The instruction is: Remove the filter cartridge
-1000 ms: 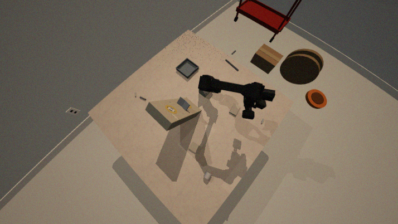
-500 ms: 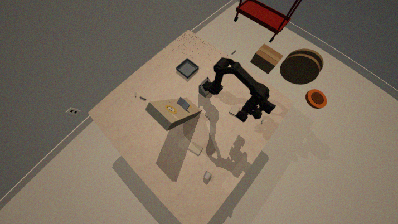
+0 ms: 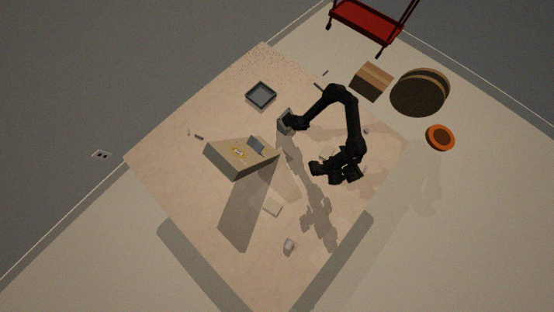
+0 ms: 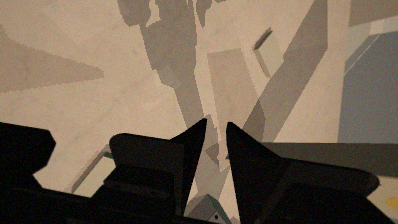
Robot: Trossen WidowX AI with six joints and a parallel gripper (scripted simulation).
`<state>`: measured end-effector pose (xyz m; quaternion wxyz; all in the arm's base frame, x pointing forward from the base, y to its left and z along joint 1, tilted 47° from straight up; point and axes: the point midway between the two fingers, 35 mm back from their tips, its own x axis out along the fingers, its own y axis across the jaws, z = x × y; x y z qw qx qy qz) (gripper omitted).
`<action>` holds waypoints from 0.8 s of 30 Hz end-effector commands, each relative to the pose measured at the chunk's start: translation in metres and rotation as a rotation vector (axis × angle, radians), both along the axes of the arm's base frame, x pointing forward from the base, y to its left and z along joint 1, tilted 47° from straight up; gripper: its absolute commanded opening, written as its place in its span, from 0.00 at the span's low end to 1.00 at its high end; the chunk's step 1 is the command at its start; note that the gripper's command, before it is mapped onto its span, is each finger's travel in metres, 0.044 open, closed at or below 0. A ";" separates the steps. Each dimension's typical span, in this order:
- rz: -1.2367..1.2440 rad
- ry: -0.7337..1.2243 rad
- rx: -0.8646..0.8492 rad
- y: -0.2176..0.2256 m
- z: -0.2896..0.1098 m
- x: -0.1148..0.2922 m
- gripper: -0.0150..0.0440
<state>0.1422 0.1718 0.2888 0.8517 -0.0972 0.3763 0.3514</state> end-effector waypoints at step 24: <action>-1.017 0.535 0.714 -0.203 -0.075 0.159 0.42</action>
